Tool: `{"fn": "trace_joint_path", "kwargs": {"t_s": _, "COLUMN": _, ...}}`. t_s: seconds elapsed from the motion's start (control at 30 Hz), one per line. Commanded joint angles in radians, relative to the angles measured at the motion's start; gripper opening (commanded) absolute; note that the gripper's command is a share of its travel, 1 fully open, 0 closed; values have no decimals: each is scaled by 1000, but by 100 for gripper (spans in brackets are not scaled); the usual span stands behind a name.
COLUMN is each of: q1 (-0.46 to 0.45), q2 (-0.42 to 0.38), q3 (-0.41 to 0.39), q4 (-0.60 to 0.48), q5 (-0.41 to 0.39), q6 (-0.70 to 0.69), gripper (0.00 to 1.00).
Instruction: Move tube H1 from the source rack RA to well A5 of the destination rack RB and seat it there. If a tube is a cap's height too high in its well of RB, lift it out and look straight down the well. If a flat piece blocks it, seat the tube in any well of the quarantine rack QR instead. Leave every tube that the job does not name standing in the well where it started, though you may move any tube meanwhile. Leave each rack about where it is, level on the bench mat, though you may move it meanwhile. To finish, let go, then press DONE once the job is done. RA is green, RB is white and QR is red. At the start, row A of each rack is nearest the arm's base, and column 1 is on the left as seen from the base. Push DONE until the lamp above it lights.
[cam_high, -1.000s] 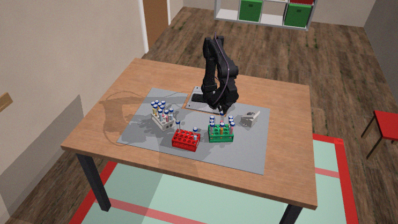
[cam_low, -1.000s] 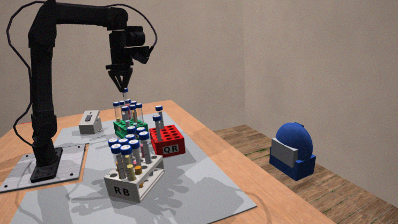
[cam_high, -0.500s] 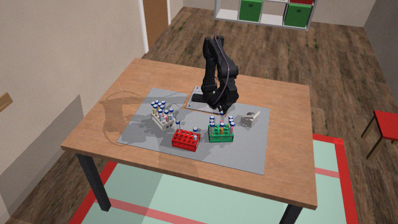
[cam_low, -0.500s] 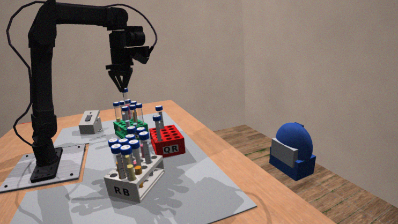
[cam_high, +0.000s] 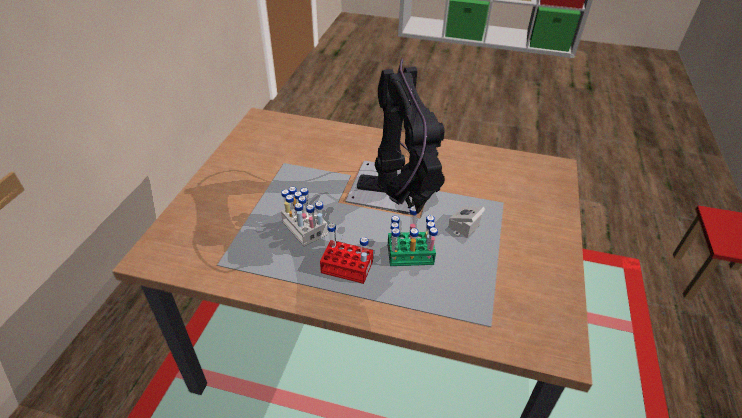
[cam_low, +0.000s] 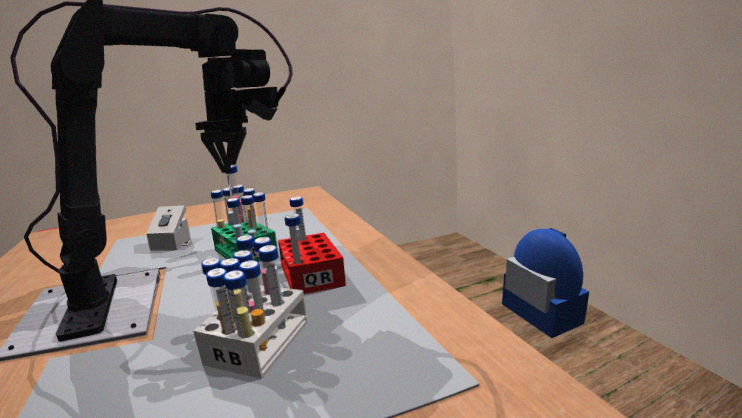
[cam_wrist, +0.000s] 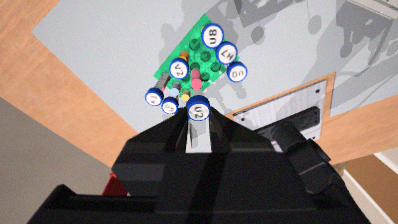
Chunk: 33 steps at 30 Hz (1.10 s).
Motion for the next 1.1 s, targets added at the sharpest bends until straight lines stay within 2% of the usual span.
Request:
{"fn": "trace_joint_path", "kwargs": {"t_s": 0.0, "q1": -10, "q2": -32, "q3": -15, "q4": 21, "q5": 10, "q6": -6, "gripper": 0}}
{"fn": "trace_joint_path", "kwargs": {"t_s": 0.3, "q1": -10, "q2": -30, "q3": -18, "q4": 30, "q5": 10, "q6": -6, "gripper": 0}}
{"fn": "trace_joint_path", "kwargs": {"t_s": 0.33, "q1": -10, "q2": -32, "q3": 13, "q4": 31, "q5": 10, "q6": -5, "gripper": 0}}
{"fn": "trace_joint_path", "kwargs": {"t_s": 0.53, "q1": -11, "q2": -28, "q3": -32, "q4": 39, "q5": 10, "q6": -6, "gripper": 0}}
{"fn": "trace_joint_path", "kwargs": {"t_s": 0.63, "q1": -11, "q2": -28, "q3": -16, "q4": 43, "q5": 10, "q6": -6, "gripper": 0}}
{"fn": "trace_joint_path", "kwargs": {"t_s": 0.73, "q1": -12, "q2": -27, "q3": -40, "q4": 46, "q5": 10, "q6": -6, "gripper": 0}}
{"fn": "trace_joint_path", "kwargs": {"t_s": 1.07, "q1": -13, "q2": -29, "q3": -40, "q4": 58, "q5": 10, "q6": -6, "gripper": 0}}
